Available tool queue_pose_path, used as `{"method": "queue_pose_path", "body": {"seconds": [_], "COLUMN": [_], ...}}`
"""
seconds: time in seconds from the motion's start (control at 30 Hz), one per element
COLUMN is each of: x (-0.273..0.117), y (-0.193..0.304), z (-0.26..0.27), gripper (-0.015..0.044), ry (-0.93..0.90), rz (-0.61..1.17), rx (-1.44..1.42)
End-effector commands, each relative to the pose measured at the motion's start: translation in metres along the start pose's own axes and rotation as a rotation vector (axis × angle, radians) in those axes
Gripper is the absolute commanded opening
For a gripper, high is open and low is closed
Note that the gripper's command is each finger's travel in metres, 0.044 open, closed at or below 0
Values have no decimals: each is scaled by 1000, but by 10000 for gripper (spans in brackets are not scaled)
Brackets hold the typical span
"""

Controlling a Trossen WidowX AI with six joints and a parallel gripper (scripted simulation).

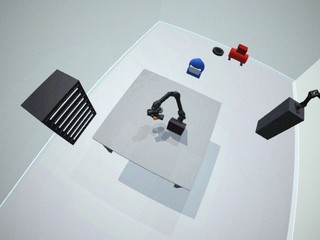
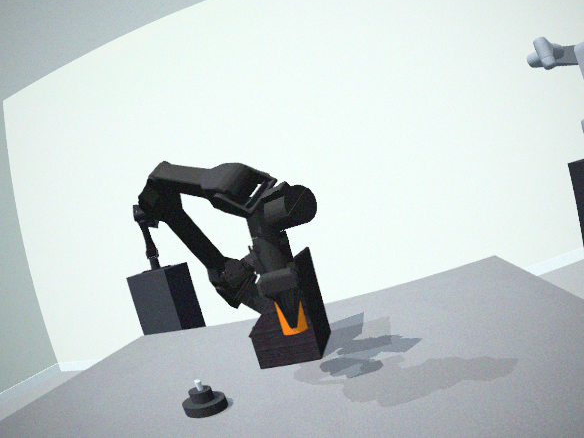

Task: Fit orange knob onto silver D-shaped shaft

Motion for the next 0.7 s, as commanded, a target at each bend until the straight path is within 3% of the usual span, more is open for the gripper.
{"method": "queue_pose_path", "body": {"seconds": [0.0,0.47,0.67], "x": [24,108,122], "y": [0,0,-1], "z": [1,8,10], "gripper": [0,0,0], "ry": [20,45,51], "rz": [-6,-9,-11], "rx": [-8,1,3]}}
Point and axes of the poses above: the point midway between the two fingers, 35 mm back from their tips, its own x axis out along the fingers, its own z axis across the jaws, y = z × x, the point moved 3 cm from there along -x, back along the fingers, and after that the axes turned 6 degrees about -x, right-handed, at the moved point
